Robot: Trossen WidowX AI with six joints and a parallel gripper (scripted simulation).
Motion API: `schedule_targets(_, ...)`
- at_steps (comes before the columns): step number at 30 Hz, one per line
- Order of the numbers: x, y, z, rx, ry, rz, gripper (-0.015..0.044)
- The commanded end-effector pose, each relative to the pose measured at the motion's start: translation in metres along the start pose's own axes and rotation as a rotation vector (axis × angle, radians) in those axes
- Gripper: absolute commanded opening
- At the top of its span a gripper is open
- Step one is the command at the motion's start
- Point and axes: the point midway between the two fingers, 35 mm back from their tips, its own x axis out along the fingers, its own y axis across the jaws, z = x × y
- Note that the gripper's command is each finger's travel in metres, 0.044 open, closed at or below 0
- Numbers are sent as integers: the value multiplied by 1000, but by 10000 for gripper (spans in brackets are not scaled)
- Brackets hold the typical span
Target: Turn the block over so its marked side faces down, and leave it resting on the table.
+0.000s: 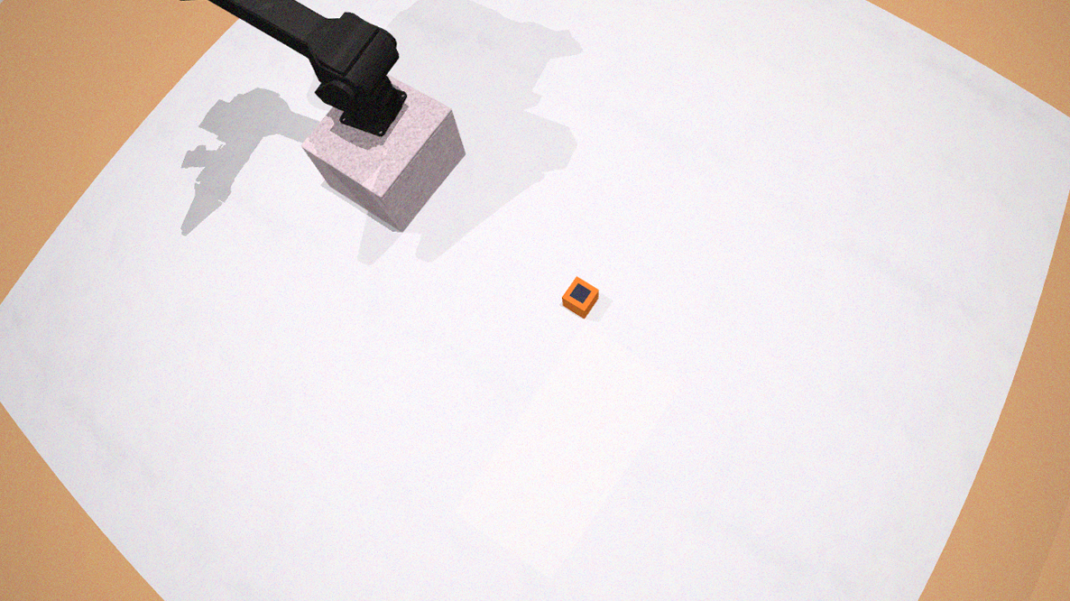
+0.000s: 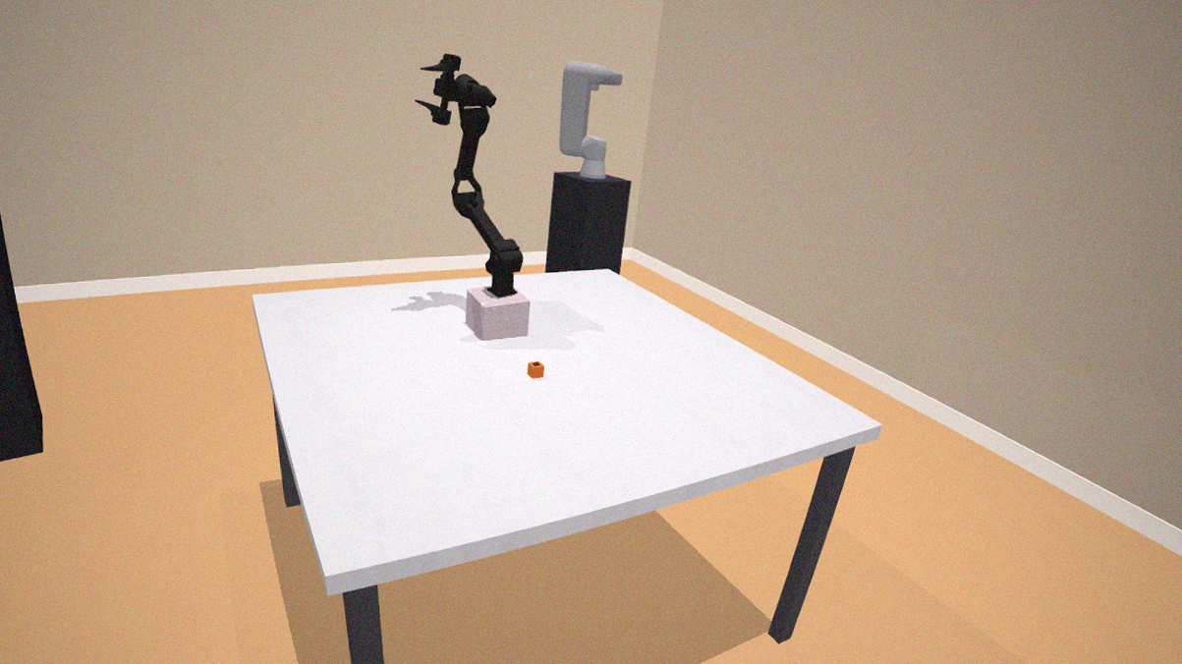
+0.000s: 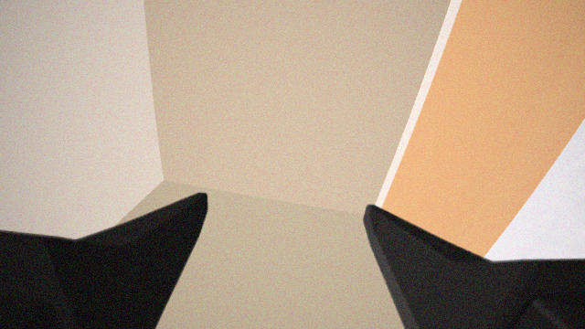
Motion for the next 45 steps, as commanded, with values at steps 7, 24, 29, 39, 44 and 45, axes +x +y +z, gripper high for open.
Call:
schedule_targets(7,2,31,-85,-288,65,108,440)
schedule_targets(24,-3,8,-332,-989,400,334,440)
schedule_targets(29,-10,-29,-398,-1161,545,373,440)
schedule_targets(39,-27,-113,-489,-1473,832,447,440)
schedule_targets(44,-41,-174,-525,-1604,1028,432,440)
schedule_targets(45,-45,-188,-532,-1630,1075,426,440)
